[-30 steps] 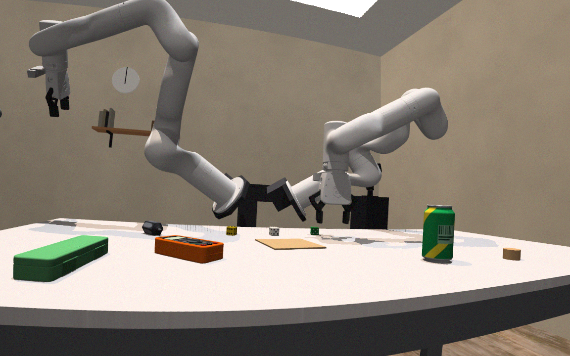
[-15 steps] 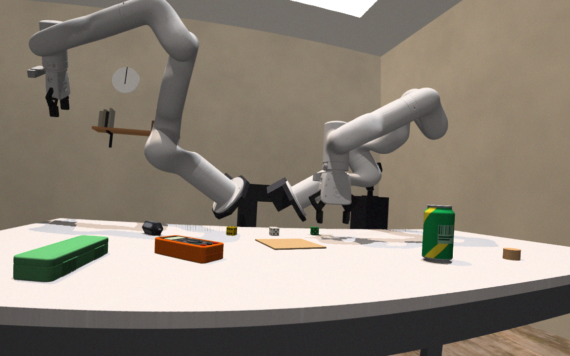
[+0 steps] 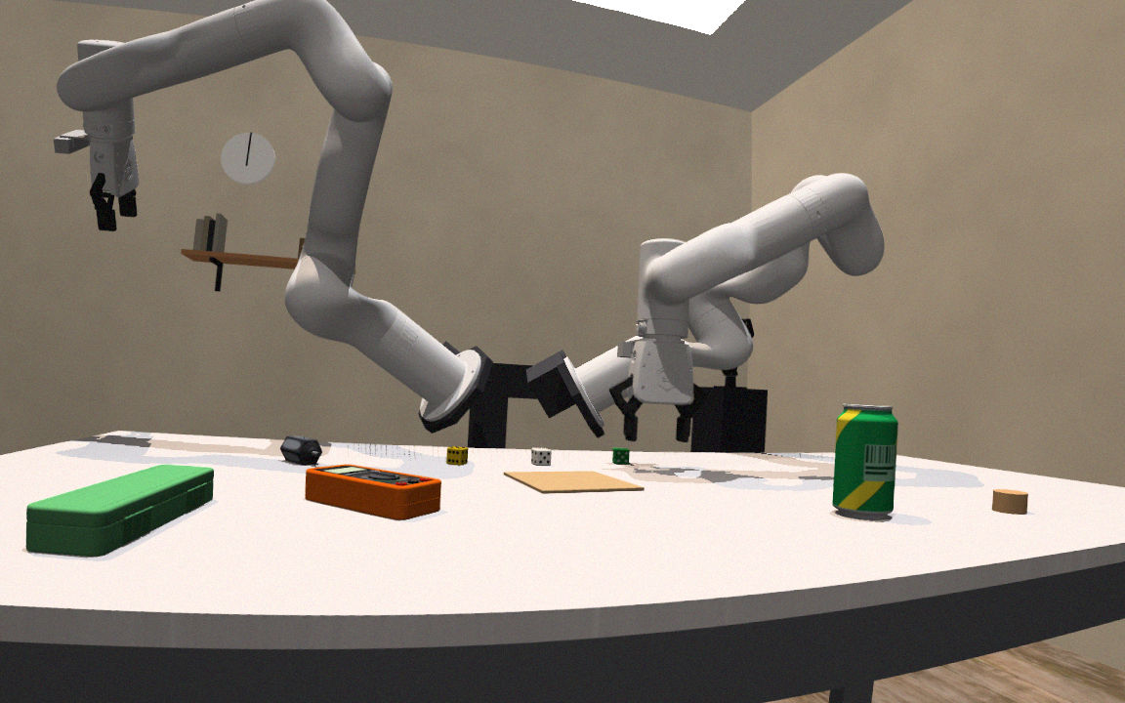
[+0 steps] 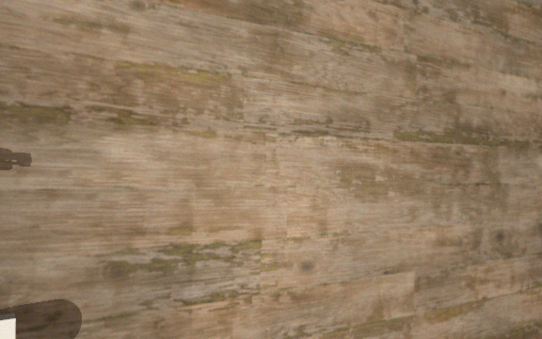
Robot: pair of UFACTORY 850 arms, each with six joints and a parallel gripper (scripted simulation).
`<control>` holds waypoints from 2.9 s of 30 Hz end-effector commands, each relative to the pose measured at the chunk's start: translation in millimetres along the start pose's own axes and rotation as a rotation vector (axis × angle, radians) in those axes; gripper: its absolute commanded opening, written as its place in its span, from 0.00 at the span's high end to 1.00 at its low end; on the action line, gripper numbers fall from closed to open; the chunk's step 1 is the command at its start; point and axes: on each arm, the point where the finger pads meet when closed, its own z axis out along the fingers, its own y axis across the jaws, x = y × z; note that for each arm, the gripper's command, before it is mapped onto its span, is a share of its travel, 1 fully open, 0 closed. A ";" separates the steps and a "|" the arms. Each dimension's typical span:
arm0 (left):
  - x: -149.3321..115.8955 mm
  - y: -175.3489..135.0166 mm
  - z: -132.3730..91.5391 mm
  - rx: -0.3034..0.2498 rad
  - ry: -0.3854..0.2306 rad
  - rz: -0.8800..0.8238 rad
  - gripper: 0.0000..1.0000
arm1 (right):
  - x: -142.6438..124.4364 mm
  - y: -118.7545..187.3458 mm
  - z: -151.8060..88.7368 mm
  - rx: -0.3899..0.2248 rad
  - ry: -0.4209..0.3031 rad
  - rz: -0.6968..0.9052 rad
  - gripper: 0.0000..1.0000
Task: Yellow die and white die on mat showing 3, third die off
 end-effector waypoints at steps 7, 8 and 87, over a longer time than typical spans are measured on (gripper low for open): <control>-0.5 -0.2 -15.7 0.001 -0.001 0.000 0.00 | 0.4 0.0 -0.9 0.000 0.002 0.000 0.00; -0.5 -0.2 -21.5 0.001 -0.001 0.000 0.00 | 0.4 0.0 -0.9 0.000 0.002 0.000 0.00; 9.3 -287.8 -103.5 0.000 -0.002 0.521 0.00 | 0.4 0.0 -0.9 0.000 0.002 0.000 0.00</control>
